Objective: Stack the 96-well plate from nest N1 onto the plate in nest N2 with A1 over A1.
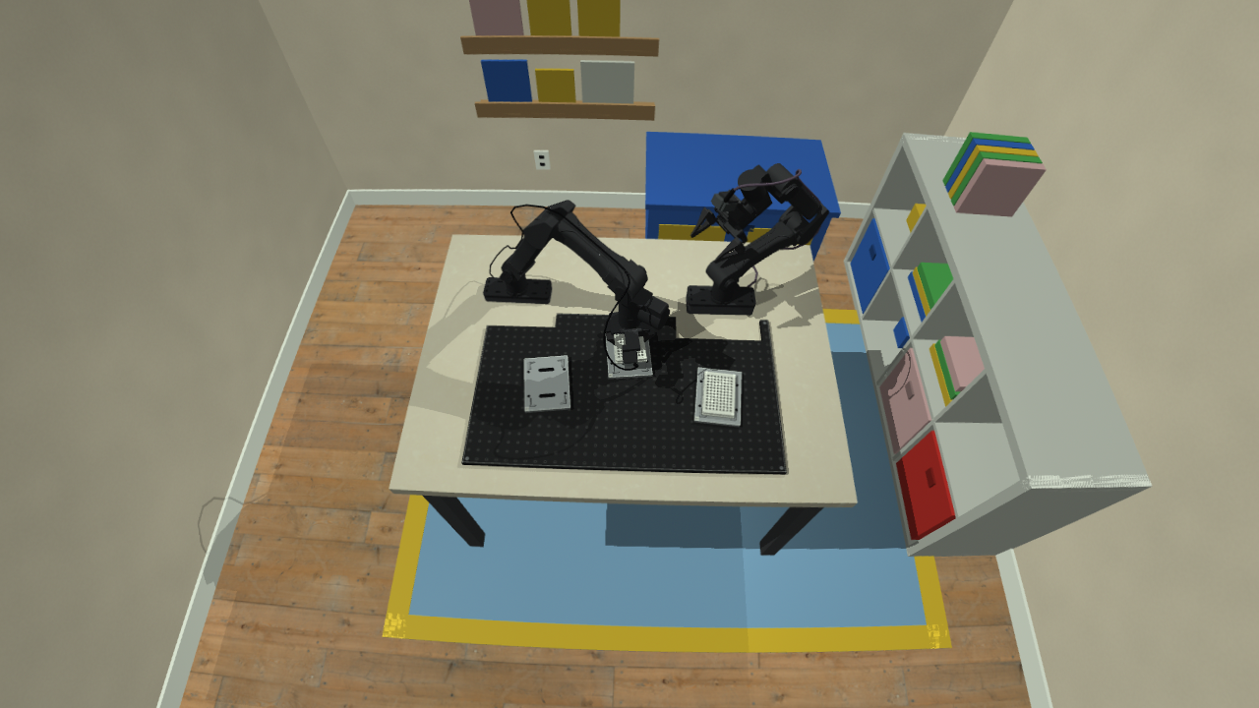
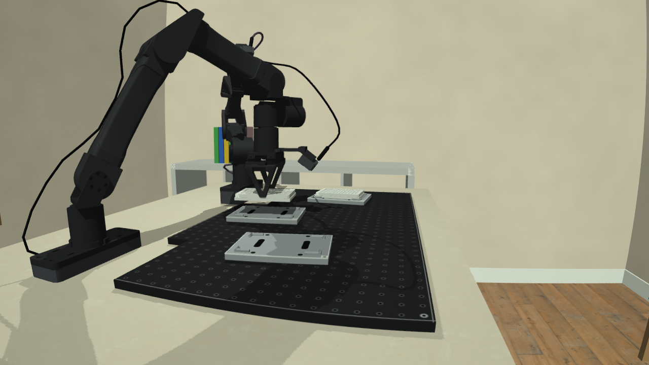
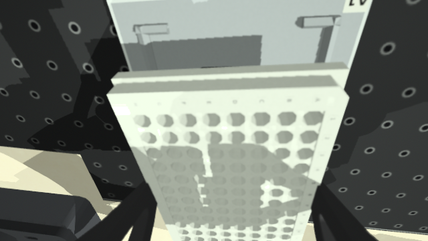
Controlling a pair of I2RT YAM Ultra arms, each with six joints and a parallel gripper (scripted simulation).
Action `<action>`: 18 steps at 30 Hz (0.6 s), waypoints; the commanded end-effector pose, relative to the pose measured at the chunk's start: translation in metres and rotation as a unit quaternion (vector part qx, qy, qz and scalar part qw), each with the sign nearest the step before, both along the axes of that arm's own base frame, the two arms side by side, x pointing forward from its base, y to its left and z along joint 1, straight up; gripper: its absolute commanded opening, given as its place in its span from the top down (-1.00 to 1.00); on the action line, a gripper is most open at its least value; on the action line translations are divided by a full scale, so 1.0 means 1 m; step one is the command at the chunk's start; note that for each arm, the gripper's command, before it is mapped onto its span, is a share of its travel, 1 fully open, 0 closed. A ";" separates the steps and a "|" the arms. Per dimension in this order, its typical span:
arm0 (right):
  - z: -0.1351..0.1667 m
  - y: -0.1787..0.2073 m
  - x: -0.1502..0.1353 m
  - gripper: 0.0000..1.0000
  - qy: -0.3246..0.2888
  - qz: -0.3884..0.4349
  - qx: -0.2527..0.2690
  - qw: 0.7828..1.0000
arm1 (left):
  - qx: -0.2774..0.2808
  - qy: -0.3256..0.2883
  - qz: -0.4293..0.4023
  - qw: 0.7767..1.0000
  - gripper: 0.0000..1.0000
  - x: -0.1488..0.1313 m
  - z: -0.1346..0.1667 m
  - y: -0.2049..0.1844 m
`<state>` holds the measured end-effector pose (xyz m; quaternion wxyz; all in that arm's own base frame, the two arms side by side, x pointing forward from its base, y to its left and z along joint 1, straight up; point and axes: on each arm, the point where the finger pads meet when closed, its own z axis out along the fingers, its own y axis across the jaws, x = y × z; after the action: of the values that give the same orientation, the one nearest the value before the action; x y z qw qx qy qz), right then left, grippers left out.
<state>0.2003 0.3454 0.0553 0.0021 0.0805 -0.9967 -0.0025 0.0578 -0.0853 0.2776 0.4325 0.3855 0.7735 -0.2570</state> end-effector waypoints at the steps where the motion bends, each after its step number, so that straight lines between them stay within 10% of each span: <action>1: 0.009 0.002 0.007 -0.57 -0.011 -0.011 0.003 1.000 | -0.010 -0.006 0.000 1.000 -1.00 -0.001 0.007 0.002; 18: -0.002 0.000 0.007 -0.57 -0.007 -0.011 0.003 1.000 | -0.010 -0.006 0.000 1.000 -1.00 -0.001 0.007 0.002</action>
<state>0.2055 0.3466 0.0517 0.0003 0.0745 -0.9972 -0.0044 0.0578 -0.0853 0.2776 0.4325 0.3855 0.7735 -0.2570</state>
